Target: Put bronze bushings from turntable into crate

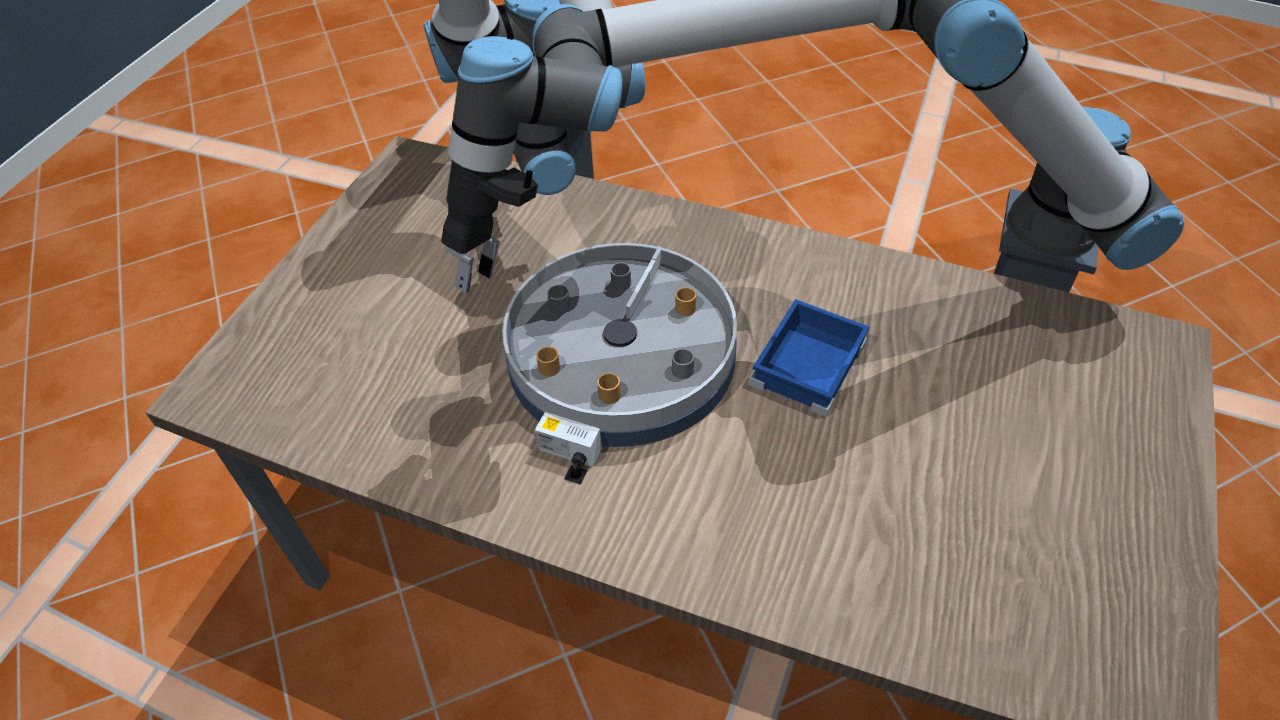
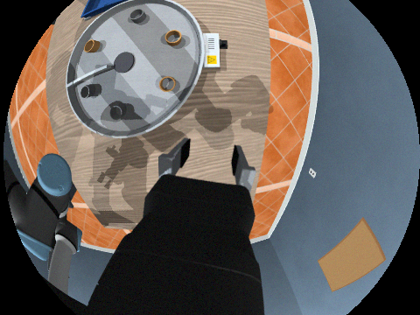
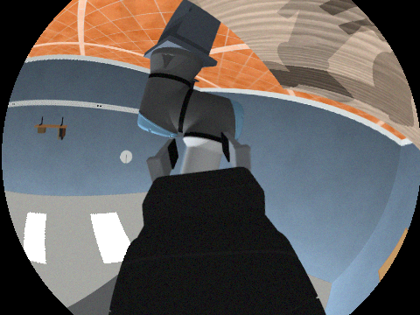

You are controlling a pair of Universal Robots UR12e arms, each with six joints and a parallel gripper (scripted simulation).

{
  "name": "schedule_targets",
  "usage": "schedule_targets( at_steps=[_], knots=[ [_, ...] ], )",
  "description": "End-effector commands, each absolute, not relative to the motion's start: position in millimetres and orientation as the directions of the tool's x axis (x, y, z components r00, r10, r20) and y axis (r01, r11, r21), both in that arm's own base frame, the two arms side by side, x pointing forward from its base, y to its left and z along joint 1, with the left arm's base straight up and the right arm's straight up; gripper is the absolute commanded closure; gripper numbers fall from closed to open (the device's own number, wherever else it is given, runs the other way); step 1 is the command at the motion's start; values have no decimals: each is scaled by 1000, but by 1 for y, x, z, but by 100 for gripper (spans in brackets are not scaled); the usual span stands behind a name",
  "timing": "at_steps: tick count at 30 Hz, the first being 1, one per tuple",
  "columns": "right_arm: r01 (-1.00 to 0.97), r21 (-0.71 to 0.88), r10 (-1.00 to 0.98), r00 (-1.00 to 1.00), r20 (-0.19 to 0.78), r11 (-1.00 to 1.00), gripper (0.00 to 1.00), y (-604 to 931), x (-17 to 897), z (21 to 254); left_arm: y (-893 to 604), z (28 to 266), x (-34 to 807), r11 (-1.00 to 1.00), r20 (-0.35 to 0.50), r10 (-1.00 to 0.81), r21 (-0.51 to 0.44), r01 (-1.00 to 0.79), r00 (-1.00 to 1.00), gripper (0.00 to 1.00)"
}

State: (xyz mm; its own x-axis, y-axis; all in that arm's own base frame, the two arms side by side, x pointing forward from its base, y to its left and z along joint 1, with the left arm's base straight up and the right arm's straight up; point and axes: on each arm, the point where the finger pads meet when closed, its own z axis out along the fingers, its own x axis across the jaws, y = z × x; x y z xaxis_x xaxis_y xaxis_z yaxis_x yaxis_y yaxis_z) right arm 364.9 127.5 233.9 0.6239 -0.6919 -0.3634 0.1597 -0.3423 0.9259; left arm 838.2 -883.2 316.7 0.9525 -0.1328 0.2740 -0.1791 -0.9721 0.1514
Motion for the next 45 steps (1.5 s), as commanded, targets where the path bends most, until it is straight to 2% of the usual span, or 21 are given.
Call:
schedule_targets(
  at_steps=[1, 13, 16, 30, 38, 45],
  knots=[
    [159, 925, -692, 623, -365, -345, 0, 127, 365, 234, -883, 318, 833, -972, 271, -131, 153, -176, 954, 0],
    [156, 911, -691, 606, -394, -382, 0, 119, 369, 230, -868, 294, 749, -984, 186, -101, 129, -126, 977, 0],
    [153, 900, -689, 595, -414, -408, 0, 113, 372, 228, -856, 281, 706, -989, 146, -84, 112, -101, 986, 0],
    [113, 804, -654, 522, -547, -583, 0, 70, 390, 210, -845, 273, 676, -992, 119, -71, 97, -83, 990, 0],
    [38, 672, -577, 477, -663, -740, 0, 20, 405, 193, -796, 241, 573, -999, 32, -19, 34, -20, 999, 0],
    [-48, 523, -481, 472, -739, -851, 0, -32, 416, 179, -772, 229, 534, -1000, 3, 4, 4, 4, 1000, 0]
  ],
)
